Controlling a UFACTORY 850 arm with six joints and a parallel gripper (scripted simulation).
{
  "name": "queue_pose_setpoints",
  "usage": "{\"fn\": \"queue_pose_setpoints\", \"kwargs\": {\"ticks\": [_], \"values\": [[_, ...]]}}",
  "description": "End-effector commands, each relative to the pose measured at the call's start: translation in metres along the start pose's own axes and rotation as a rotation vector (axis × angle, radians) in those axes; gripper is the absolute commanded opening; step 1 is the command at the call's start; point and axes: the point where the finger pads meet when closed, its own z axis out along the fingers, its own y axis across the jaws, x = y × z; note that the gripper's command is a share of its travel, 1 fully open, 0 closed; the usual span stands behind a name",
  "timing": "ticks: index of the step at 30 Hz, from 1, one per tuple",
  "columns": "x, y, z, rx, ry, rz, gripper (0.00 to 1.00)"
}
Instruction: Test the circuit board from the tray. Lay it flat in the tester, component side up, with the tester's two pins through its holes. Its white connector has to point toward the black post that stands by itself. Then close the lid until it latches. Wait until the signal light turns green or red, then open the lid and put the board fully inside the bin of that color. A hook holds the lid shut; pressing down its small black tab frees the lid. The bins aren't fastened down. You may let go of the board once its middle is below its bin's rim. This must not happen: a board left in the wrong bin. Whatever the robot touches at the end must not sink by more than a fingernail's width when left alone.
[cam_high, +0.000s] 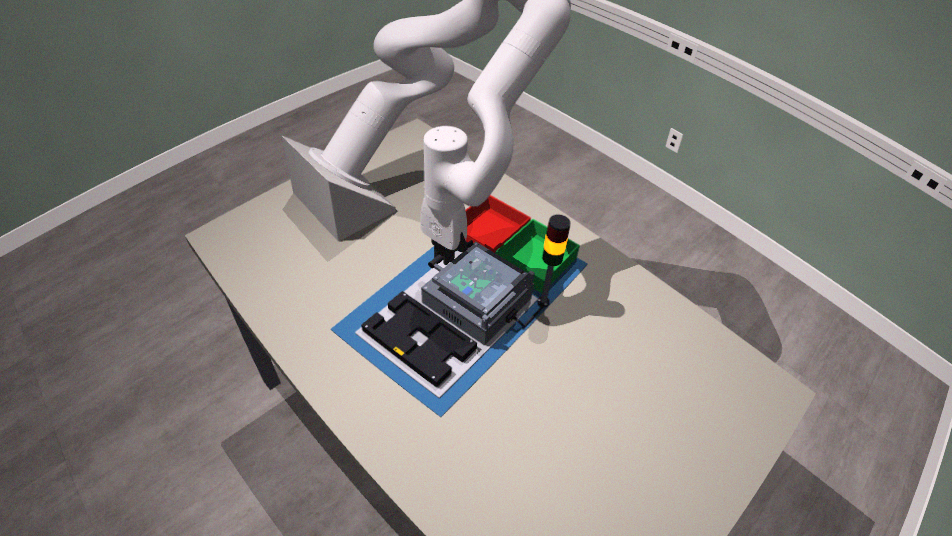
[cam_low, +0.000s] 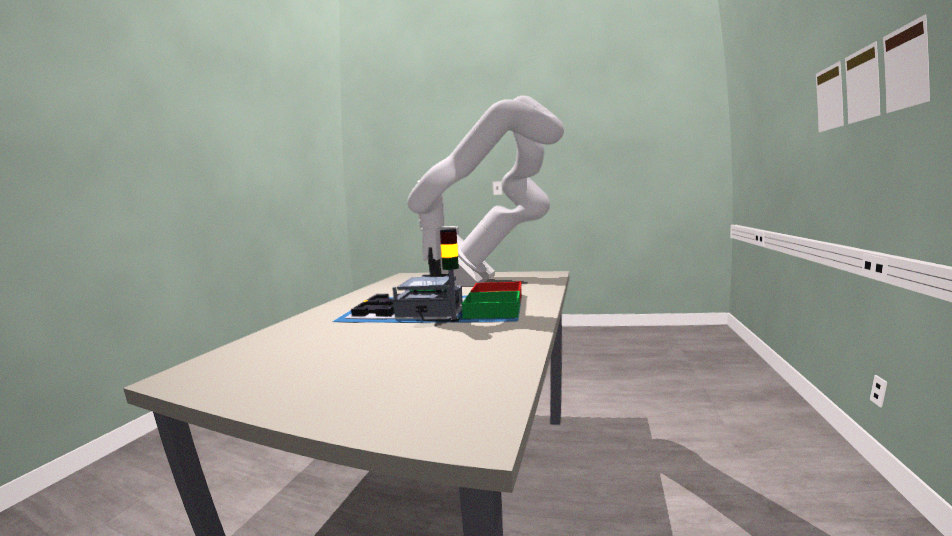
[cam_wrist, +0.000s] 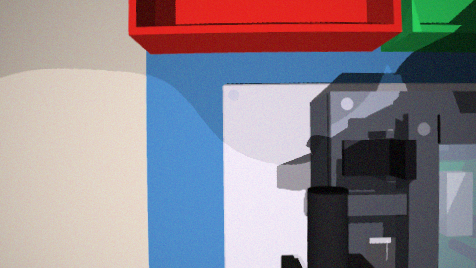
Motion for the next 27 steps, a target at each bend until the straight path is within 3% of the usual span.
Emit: {"fn": "queue_pose_setpoints", "kwargs": {"ticks": [1,15,27], "values": [[0.000,0.001,-0.001,-0.001,-0.001,0.000,0.24],[0.000,0.001,-0.033,-0.001,-0.001,0.000,0.24],[0.000,0.001,-0.089,-0.001,-0.001,0.000,0.24]]}}
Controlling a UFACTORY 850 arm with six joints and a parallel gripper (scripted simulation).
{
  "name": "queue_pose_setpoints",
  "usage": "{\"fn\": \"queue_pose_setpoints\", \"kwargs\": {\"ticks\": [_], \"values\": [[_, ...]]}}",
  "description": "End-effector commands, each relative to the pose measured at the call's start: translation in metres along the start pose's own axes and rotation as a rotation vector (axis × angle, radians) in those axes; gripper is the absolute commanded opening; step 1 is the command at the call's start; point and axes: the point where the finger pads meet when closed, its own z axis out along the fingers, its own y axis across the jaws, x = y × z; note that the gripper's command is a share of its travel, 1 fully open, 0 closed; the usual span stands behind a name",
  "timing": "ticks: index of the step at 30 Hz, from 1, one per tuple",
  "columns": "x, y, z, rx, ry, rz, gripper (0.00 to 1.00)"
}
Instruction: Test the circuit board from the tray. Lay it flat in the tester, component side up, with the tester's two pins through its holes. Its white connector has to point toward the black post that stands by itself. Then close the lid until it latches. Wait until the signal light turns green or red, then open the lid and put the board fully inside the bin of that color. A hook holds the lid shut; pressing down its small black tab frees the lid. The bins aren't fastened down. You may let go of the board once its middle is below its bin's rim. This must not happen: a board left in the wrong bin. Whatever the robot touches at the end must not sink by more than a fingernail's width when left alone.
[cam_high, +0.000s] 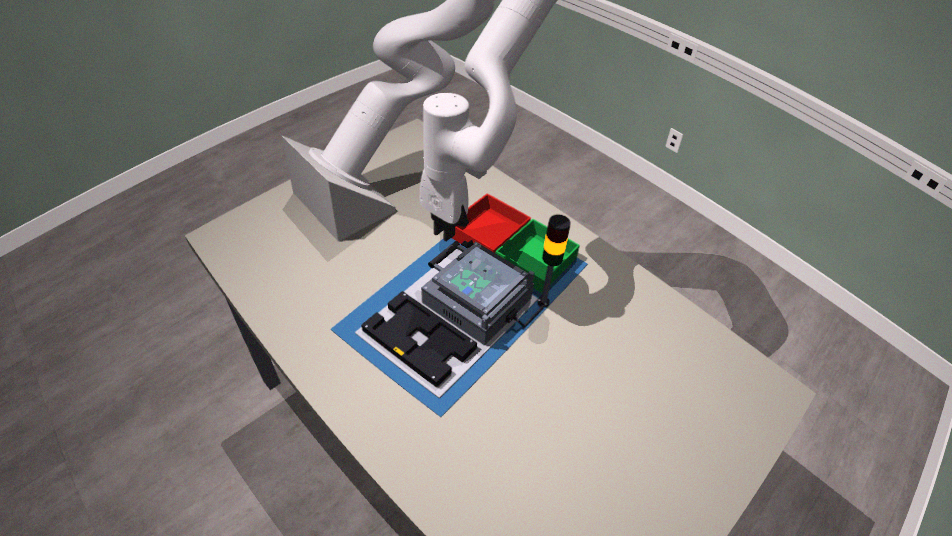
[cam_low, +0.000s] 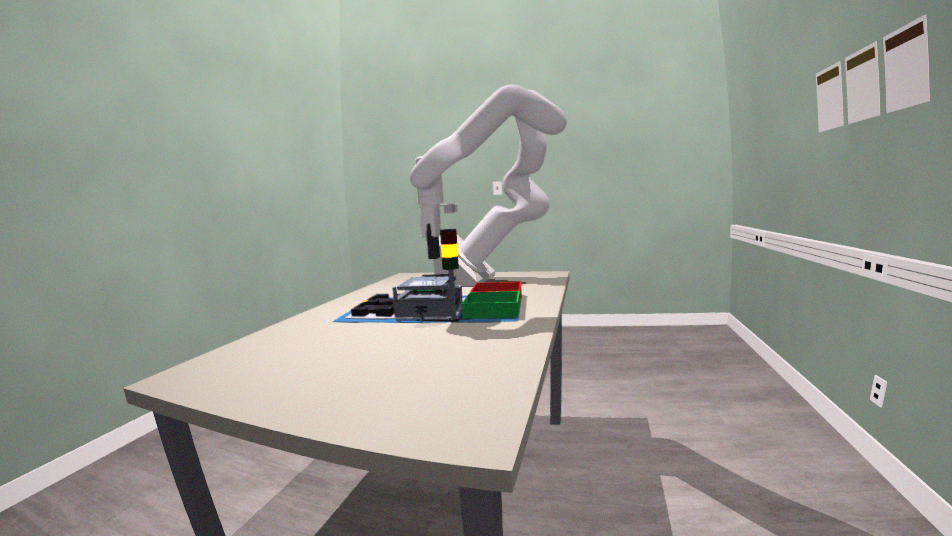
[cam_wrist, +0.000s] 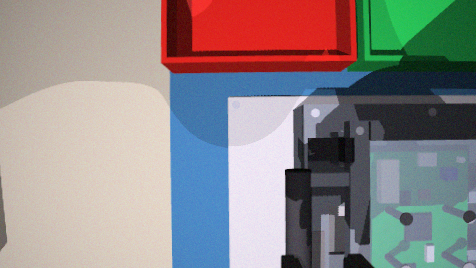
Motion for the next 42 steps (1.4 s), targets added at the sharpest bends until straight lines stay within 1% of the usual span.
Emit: {"fn": "queue_pose_setpoints", "kwargs": {"ticks": [1,3,11,12,42], "values": [[0.0001,0.0005,-0.0165,0.000,0.000,0.000,0.24],[0.0001,0.0005,-0.0211,0.000,0.000,0.000,0.24],[0.0001,0.0005,-0.0250,0.000,0.000,0.000,0.24],[0.0001,0.0005,-0.0250,0.000,0.000,0.000,1.00],[0.0001,0.0005,-0.0250,0.000,0.000,0.000,1.00]]}}
